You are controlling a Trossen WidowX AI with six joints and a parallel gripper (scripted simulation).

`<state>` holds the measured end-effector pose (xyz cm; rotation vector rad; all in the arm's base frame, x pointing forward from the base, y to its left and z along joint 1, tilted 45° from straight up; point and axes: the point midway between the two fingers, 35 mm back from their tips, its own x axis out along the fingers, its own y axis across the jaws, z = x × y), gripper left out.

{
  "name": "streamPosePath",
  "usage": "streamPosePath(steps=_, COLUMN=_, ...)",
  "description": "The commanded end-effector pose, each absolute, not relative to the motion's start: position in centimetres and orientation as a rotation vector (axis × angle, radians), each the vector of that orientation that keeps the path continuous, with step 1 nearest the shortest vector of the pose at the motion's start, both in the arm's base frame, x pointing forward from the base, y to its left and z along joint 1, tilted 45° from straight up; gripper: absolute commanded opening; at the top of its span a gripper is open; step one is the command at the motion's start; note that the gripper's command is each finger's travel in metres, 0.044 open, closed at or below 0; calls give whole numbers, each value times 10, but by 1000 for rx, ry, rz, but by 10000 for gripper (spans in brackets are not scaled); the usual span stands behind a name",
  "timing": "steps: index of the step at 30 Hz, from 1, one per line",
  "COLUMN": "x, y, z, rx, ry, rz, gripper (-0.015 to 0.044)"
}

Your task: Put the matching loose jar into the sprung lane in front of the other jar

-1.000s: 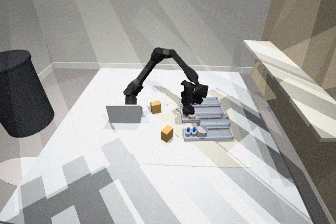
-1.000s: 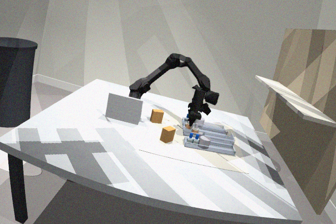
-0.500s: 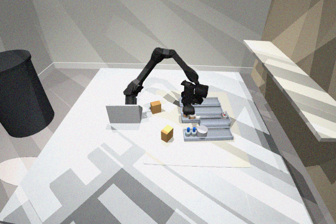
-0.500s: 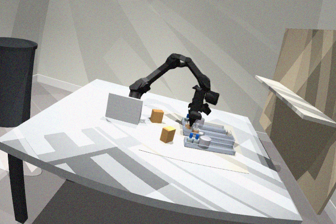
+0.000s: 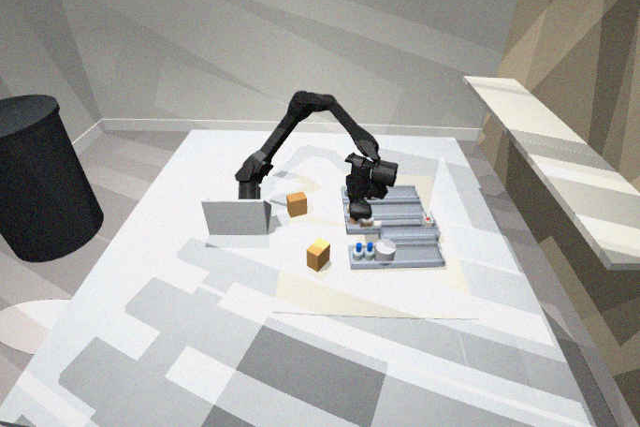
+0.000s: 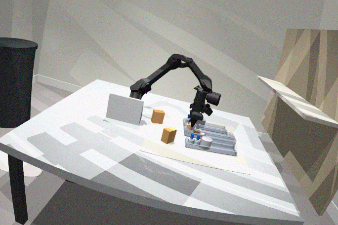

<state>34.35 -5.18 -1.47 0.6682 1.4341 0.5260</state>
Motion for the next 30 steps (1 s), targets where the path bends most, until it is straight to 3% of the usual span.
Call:
streamPosePath(steps=1, x=350, y=-52, z=-13, rx=670, ry=1411, rz=529, gripper=0)
streamPosePath(steps=30, x=351, y=-46, z=-19, rx=670, ry=1411, rz=529, gripper=0)
